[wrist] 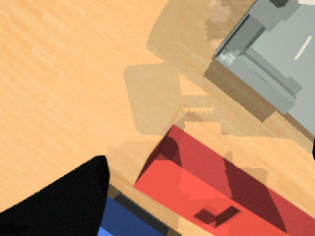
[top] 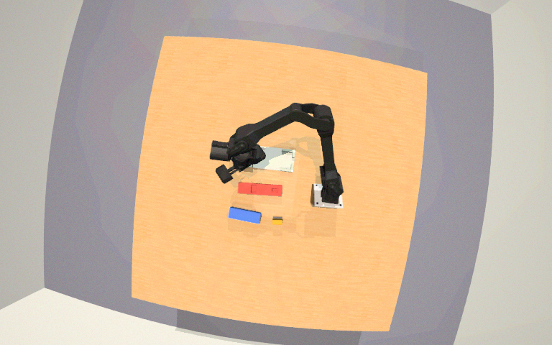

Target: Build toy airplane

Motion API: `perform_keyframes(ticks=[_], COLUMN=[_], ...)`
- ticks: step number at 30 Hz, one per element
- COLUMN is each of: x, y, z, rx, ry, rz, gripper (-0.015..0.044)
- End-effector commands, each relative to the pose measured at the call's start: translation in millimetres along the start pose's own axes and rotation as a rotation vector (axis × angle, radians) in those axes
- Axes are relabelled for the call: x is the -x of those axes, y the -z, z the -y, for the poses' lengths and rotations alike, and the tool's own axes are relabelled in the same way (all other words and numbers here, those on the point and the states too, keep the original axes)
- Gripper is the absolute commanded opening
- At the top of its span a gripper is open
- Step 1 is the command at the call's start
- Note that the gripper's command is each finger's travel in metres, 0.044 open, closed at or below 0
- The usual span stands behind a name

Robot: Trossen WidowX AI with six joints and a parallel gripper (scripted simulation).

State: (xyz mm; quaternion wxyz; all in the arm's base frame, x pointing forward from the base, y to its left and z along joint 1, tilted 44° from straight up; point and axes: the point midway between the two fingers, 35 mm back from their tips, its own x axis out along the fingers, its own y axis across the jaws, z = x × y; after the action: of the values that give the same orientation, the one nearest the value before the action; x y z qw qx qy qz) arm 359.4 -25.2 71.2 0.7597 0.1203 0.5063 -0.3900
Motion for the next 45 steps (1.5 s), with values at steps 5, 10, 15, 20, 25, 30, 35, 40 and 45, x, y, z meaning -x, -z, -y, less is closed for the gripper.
perform_keyframes(ticks=[5,10,15,20,25,30,35,40,45], x=[19.6,25.4,22.5,-25.4,-30.1,-39.8,-45.4,-53.3,-61.1], y=[103.7,118.7,118.3,112.3,111.6,110.4,109.6,108.6,107.5], z=[-4.6,-2.1,-1.6,12.1,13.3,16.2,17.3,19.1,21.2], rx=[0.763,0.908,0.908,0.908,0.908,0.908,0.908,0.908,0.908], ry=[0.246,0.298,0.298,0.300,0.300,0.301,0.300,0.300,0.300], rz=[-0.023,-0.015,-0.015,-0.013,-0.013,-0.012,-0.013,-0.012,-0.012], gripper=[0.0440,0.0440,0.0440,0.0440,0.0440,0.0440,0.0440,0.0440,0.0440])
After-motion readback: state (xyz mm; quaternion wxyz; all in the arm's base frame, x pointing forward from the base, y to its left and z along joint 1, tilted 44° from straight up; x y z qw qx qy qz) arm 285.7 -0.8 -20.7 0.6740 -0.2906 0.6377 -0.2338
